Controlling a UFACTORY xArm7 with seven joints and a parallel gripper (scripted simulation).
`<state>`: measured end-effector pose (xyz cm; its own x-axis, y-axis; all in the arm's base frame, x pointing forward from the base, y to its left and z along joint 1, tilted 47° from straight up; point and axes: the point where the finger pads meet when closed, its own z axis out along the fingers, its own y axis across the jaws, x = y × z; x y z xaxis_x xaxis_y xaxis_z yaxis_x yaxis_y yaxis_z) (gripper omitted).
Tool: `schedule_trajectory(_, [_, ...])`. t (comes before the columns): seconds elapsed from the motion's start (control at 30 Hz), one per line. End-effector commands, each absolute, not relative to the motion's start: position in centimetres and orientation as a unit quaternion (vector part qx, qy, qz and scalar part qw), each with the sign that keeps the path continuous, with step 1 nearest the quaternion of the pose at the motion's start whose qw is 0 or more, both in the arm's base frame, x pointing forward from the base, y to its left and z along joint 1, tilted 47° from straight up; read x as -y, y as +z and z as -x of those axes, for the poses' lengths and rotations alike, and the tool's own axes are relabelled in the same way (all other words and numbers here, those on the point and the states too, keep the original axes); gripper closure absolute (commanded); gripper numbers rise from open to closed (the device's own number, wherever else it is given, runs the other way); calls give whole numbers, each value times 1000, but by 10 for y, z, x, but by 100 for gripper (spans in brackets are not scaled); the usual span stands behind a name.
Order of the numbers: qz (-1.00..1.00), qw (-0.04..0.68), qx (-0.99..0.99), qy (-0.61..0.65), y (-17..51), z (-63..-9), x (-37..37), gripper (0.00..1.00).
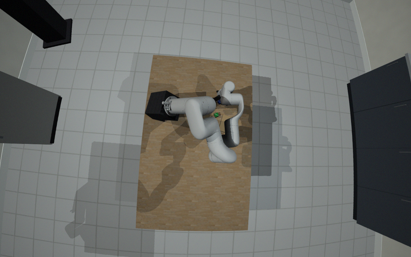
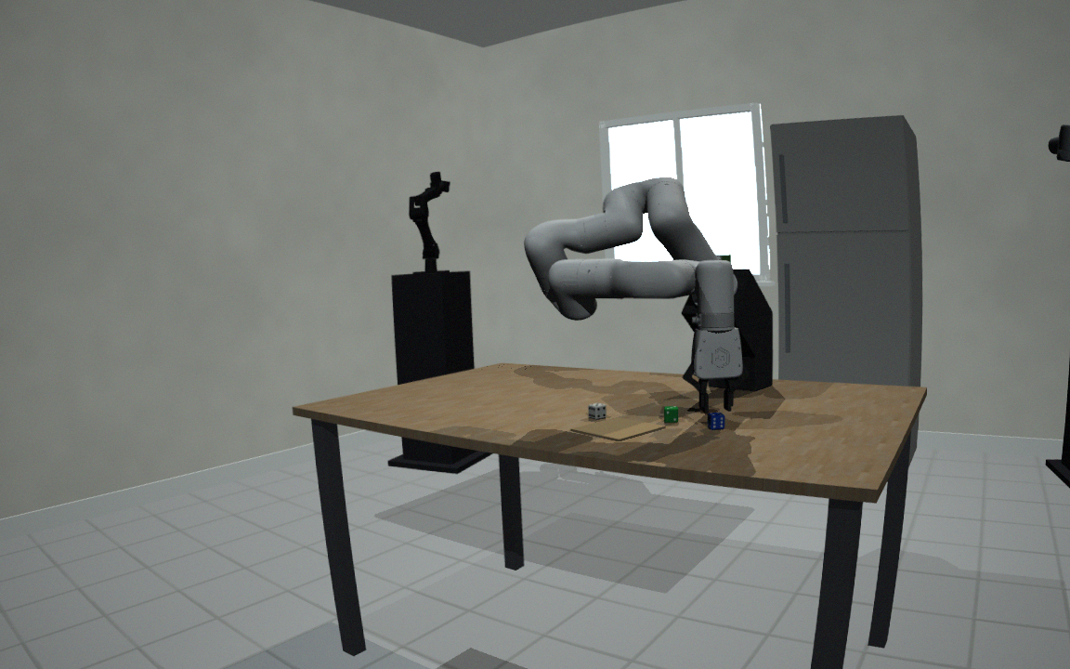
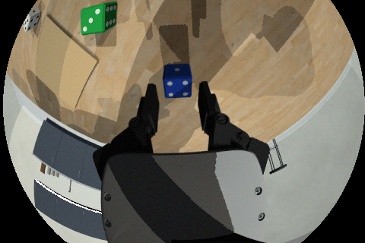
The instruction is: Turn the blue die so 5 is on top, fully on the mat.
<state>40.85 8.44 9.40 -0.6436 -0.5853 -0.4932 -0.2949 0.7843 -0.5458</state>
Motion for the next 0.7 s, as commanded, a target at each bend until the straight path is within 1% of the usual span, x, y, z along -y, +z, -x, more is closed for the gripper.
schedule_trajectory(0.0, [251, 341, -881, -213, 95, -408, -85, 53])
schedule_trajectory(0.67, [251, 341, -881, -213, 89, -414, -83, 53])
